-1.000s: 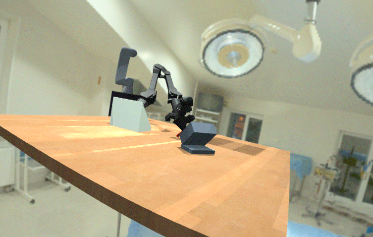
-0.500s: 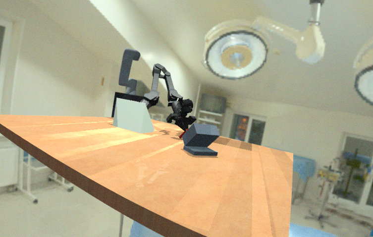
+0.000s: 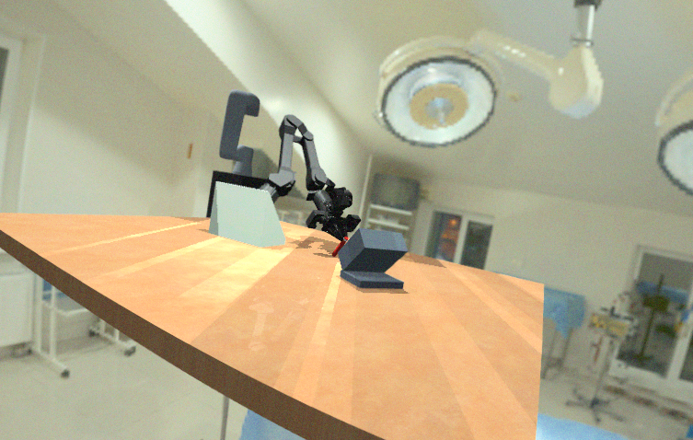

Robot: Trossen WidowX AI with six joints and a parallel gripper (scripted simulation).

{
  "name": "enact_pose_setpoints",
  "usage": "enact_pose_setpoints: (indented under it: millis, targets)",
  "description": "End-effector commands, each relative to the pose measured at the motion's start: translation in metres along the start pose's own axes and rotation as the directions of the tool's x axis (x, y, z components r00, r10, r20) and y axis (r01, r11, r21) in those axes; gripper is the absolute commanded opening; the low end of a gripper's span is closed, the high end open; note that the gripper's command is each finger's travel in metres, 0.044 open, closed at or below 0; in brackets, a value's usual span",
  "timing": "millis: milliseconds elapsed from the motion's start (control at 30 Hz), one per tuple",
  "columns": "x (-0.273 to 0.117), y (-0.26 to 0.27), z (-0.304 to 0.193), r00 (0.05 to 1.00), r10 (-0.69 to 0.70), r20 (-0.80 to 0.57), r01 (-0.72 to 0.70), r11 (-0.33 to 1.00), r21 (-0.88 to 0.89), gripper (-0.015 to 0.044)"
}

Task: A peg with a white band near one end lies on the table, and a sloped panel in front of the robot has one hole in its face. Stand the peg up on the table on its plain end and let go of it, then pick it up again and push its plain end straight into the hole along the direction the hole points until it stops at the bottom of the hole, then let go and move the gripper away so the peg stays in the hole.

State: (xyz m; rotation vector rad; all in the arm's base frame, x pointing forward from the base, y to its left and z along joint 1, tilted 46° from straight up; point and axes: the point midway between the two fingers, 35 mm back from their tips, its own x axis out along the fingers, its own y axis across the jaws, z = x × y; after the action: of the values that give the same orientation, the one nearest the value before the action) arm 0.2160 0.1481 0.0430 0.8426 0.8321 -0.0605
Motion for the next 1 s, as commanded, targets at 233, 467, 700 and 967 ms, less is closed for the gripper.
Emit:
enact_pose_setpoints:
  millis: [233, 467, 700, 967]
  targets:
    - [-0.007, -0.003, -0.004, 0.995, -0.003, 0.101, 0.002, 1.0, 0.006, 0.005]
    - [-0.011, -0.003, -0.006, 0.987, -0.004, 0.161, 0.003, 1.0, 0.007, 0.005]
    - [-0.014, -0.003, -0.009, 0.975, -0.004, 0.221, 0.003, 1.0, 0.007, 0.005]
    - [-0.018, -0.003, -0.013, 0.958, -0.005, 0.287, 0.003, 1.0, 0.008, 0.005]
